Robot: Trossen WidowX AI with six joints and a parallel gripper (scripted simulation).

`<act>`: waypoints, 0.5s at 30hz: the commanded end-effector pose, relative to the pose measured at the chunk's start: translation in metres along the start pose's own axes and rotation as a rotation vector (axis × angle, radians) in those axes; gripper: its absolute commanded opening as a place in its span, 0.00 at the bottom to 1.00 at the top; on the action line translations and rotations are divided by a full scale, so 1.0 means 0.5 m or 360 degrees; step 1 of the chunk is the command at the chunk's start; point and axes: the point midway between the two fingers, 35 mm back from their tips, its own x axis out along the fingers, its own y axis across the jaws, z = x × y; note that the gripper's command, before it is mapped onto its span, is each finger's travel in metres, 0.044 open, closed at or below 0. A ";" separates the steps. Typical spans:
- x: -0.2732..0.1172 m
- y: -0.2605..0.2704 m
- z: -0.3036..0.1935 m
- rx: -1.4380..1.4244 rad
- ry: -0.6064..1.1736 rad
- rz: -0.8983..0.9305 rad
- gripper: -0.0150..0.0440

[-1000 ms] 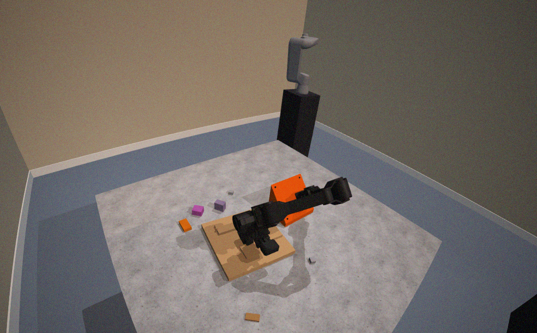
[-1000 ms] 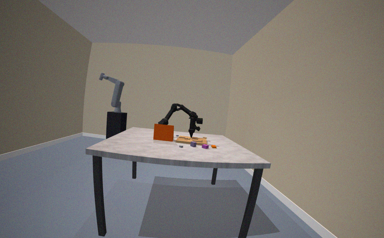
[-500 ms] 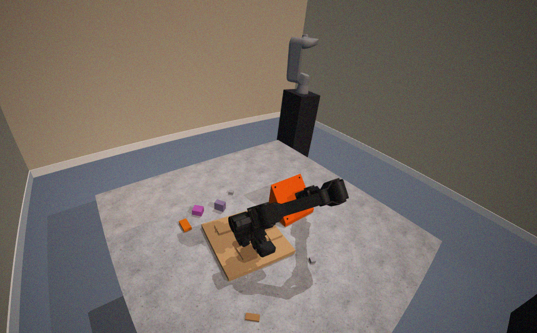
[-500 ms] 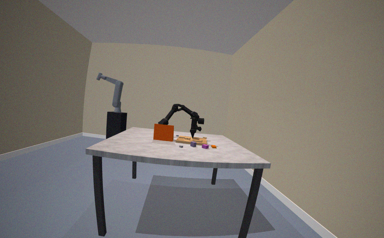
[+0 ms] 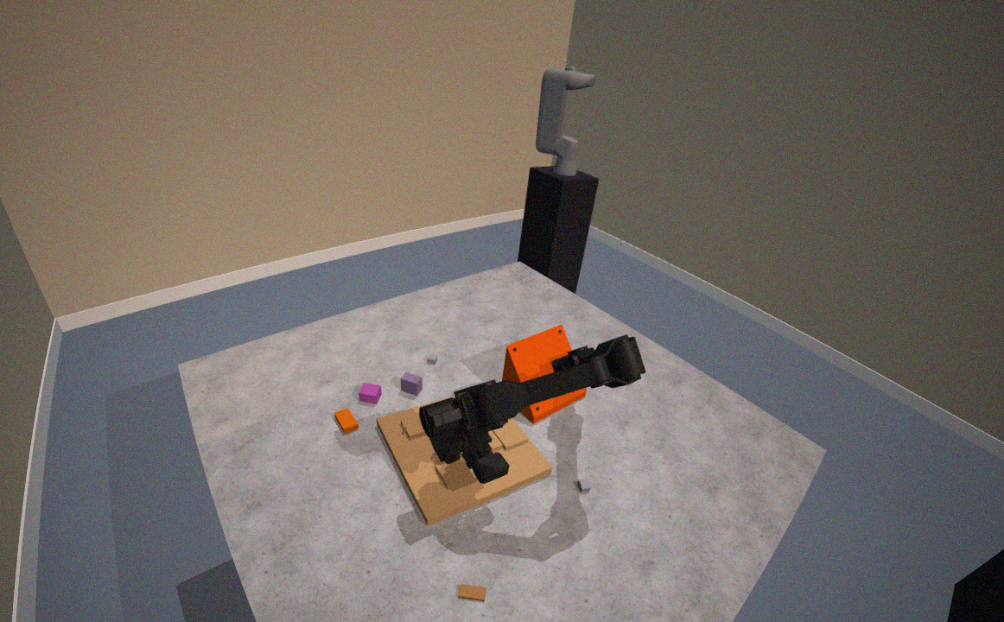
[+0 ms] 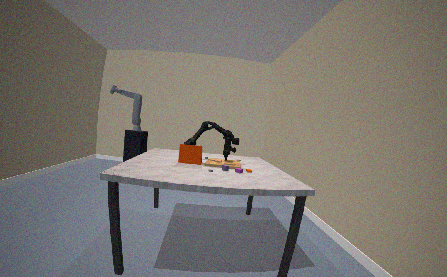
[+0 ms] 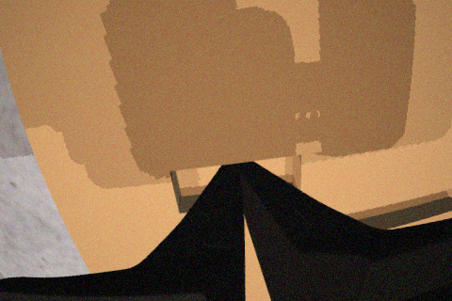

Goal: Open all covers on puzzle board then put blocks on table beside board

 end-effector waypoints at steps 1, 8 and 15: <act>0.000 0.001 0.011 0.0004 -0.0001 0.0006 0.25; 0.001 0.001 0.025 0.0004 -0.0001 0.0006 0.25; 0.001 0.001 0.039 0.0003 -0.0002 0.0006 0.25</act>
